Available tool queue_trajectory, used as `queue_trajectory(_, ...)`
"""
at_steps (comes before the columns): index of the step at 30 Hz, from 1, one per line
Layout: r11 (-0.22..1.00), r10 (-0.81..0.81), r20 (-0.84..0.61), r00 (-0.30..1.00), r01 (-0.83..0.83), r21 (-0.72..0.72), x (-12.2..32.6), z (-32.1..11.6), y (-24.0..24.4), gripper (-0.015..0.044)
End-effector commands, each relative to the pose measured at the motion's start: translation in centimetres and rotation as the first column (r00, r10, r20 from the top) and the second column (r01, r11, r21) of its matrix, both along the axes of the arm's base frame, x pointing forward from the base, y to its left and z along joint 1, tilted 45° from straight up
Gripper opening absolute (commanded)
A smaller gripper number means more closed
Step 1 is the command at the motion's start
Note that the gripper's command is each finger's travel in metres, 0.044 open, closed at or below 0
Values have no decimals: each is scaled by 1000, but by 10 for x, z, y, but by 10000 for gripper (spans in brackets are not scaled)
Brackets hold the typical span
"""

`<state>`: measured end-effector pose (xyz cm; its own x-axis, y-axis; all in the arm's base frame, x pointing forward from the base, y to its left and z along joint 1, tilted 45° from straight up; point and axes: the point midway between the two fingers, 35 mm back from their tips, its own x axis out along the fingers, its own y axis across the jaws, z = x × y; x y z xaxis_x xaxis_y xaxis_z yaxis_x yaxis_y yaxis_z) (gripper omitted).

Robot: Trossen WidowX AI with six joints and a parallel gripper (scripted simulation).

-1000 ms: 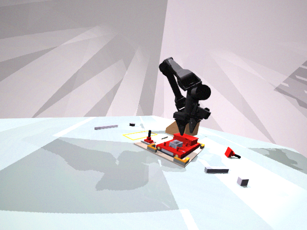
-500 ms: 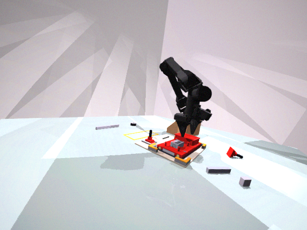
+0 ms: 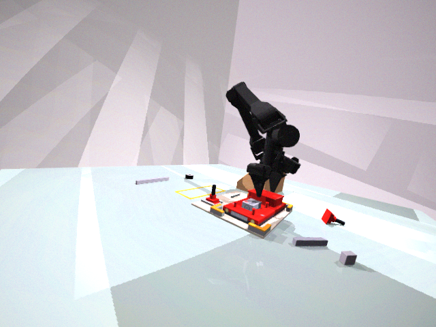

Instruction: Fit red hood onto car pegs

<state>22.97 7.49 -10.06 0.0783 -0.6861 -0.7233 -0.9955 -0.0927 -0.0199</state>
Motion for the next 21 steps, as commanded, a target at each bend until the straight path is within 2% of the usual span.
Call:
queue_trajectory(1,1000,4,-4,1000,-4,-7,-1,-2,-3,440)
queue_trajectory(21,1000,4,-4,1000,-4,-8,-1,-9,-10,440)
